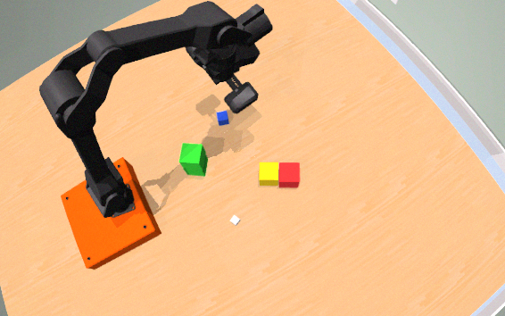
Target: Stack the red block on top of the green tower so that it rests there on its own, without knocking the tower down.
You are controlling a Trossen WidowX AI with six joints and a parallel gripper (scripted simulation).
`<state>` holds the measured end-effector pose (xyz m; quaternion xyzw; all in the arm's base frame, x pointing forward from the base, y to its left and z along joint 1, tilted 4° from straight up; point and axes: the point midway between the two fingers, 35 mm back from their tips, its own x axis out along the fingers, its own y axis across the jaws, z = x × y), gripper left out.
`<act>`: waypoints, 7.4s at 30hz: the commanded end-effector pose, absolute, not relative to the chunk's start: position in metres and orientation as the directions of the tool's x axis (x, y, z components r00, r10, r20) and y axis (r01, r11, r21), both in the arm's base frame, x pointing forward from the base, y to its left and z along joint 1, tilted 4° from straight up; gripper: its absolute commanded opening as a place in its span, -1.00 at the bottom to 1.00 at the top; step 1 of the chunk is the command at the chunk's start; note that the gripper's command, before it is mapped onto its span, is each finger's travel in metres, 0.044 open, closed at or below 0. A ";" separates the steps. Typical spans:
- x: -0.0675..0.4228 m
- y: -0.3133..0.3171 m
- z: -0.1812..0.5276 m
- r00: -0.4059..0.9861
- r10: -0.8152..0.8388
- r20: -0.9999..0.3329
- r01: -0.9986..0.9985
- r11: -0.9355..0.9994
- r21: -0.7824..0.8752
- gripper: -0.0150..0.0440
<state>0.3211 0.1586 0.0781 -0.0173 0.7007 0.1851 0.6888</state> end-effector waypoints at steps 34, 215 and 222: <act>0.395 -0.072 0.052 -0.002 -0.071 -0.997 0.381 0.922 -0.067 1.00; 0.203 0.038 0.075 -0.017 -0.061 -0.998 0.380 0.923 -0.063 -0.49; 0.203 0.038 0.075 -0.017 -0.061 -0.998 0.380 0.923 -0.063 -0.49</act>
